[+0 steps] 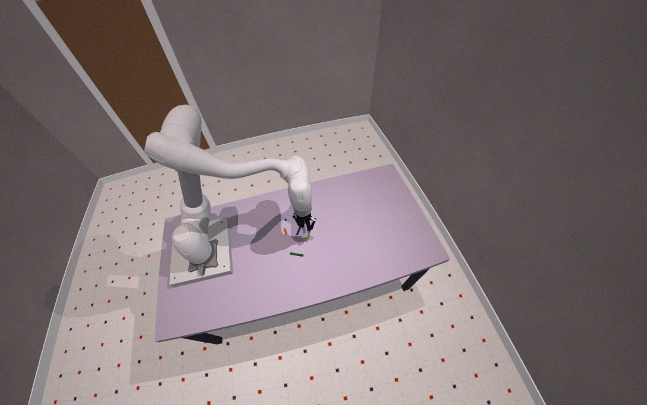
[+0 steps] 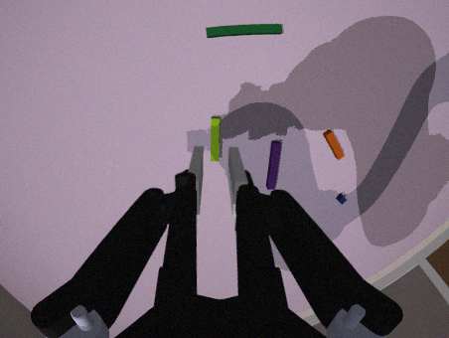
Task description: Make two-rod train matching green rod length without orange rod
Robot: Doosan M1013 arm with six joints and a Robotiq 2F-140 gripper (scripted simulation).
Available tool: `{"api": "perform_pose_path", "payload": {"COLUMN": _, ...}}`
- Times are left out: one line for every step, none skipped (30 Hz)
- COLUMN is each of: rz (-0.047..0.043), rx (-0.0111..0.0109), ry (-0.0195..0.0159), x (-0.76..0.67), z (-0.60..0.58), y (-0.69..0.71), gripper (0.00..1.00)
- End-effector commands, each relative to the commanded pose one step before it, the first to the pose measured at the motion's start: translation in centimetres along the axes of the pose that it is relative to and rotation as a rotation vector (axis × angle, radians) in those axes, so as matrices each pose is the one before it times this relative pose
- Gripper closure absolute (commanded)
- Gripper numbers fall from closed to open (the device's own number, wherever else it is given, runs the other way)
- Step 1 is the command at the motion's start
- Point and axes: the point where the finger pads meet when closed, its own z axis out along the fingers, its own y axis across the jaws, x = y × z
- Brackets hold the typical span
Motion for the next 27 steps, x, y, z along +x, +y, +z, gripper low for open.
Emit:
{"api": "perform_pose_path", "payload": {"rz": -0.00003, "rx": 0.00001, "ry": -0.00022, "x": -0.003, "z": -0.012, "y": 0.002, "gripper": 0.85}}
{"api": "perform_pose_path", "payload": {"rz": 0.00000, "rx": 0.00000, "ry": 0.00000, "x": 0.000, "z": 0.000, "y": 0.000, "gripper": 0.85}}
{"api": "perform_pose_path", "payload": {"rz": 0.00000, "rx": 0.00000, "ry": 0.00000, "x": 0.000, "z": 0.000, "y": 0.000, "gripper": 0.85}}
{"api": "perform_pose_path", "payload": {"rz": 0.00000, "rx": 0.00000, "ry": 0.00000, "x": 0.000, "z": 0.000, "y": 0.000, "gripper": 0.85}}
{"api": "perform_pose_path", "payload": {"rz": 0.00000, "rx": 0.00000, "ry": 0.00000, "x": 0.000, "z": 0.000, "y": 0.000, "gripper": 0.85}}
{"api": "perform_pose_path", "payload": {"rz": 0.00000, "rx": 0.00000, "ry": 0.00000, "x": 0.000, "z": 0.000, "y": 0.000, "gripper": 0.85}}
{"api": "perform_pose_path", "payload": {"rz": 0.00000, "rx": 0.00000, "ry": 0.00000, "x": 0.000, "z": 0.000, "y": 0.000, "gripper": 0.85}}
{"api": "perform_pose_path", "payload": {"rz": 0.00000, "rx": 0.00000, "ry": 0.00000, "x": 0.000, "z": 0.000, "y": 0.000, "gripper": 0.85}}
{"api": "perform_pose_path", "payload": {"rz": 0.00000, "rx": 0.00000, "ry": 0.00000, "x": 0.000, "z": 0.000, "y": 0.000, "gripper": 0.85}}
{"api": "perform_pose_path", "payload": {"rz": 0.00000, "rx": 0.00000, "ry": 0.00000, "x": 0.000, "z": 0.002, "y": 0.000, "gripper": 0.85}}
{"api": "perform_pose_path", "payload": {"rz": 0.00000, "rx": 0.00000, "ry": 0.00000, "x": 0.000, "z": 0.004, "y": 0.000, "gripper": 0.85}}
{"api": "perform_pose_path", "payload": {"rz": -0.00001, "rx": 0.00000, "ry": 0.00000, "x": 0.000, "z": 0.008, "y": 0.000, "gripper": 0.85}}
{"api": "perform_pose_path", "payload": {"rz": -0.00001, "rx": -0.00001, "ry": -0.00001, "x": 0.000, "z": 0.013, "y": 0.000, "gripper": 0.85}}
{"api": "perform_pose_path", "payload": {"rz": -0.00001, "rx": -0.00001, "ry": -0.00001, "x": 0.000, "z": 0.019, "y": 0.000, "gripper": 0.85}}
{"api": "perform_pose_path", "payload": {"rz": -0.00002, "rx": -0.00001, "ry": -0.00001, "x": 0.000, "z": 0.026, "y": 0.000, "gripper": 0.85}}
{"api": "perform_pose_path", "payload": {"rz": -0.00002, "rx": -0.00002, "ry": -0.00002, "x": 0.000, "z": 0.033, "y": 0.000, "gripper": 0.85}}
{"api": "perform_pose_path", "payload": {"rz": -0.00003, "rx": -0.00002, "ry": -0.00002, "x": 0.000, "z": 0.041, "y": 0.000, "gripper": 0.85}}
{"api": "perform_pose_path", "payload": {"rz": -0.00004, "rx": -0.00002, "ry": -0.00003, "x": 0.000, "z": 0.049, "y": 0.000, "gripper": 0.85}}
{"api": "perform_pose_path", "payload": {"rz": -0.00004, "rx": -0.00003, "ry": -0.00003, "x": 0.001, "z": 0.057, "y": 0.000, "gripper": 0.85}}
{"api": "perform_pose_path", "payload": {"rz": -0.00005, "rx": -0.00003, "ry": -0.00004, "x": 0.001, "z": 0.066, "y": 0.000, "gripper": 0.85}}
{"api": "perform_pose_path", "payload": {"rz": 0.00000, "rx": 0.00000, "ry": 0.00000, "x": 0.000, "z": 0.000, "y": 0.000, "gripper": 0.85}}
{"api": "perform_pose_path", "payload": {"rz": 0.00000, "rx": 0.00000, "ry": 0.00000, "x": 0.000, "z": 0.000, "y": 0.000, "gripper": 0.85}}
{"api": "perform_pose_path", "payload": {"rz": -0.00006, "rx": -0.00004, "ry": -0.00004, "x": 0.001, "z": 0.075, "y": 0.000, "gripper": 0.85}}
{"api": "perform_pose_path", "payload": {"rz": -0.00006, "rx": -0.00004, "ry": -0.00004, "x": 0.001, "z": 0.083, "y": 0.000, "gripper": 0.85}}
{"api": "perform_pose_path", "payload": {"rz": 0.00000, "rx": 0.00000, "ry": 0.00000, "x": 0.001, "z": 0.091, "y": -0.001, "gripper": 0.85}}
{"api": "perform_pose_path", "payload": {"rz": 0.00000, "rx": 0.00000, "ry": 0.00000, "x": 0.001, "z": 0.100, "y": -0.001, "gripper": 0.85}}
{"api": "perform_pose_path", "payload": {"rz": 0.00000, "rx": 0.00000, "ry": 0.00000, "x": 0.001, "z": 0.108, "y": -0.001, "gripper": 0.85}}
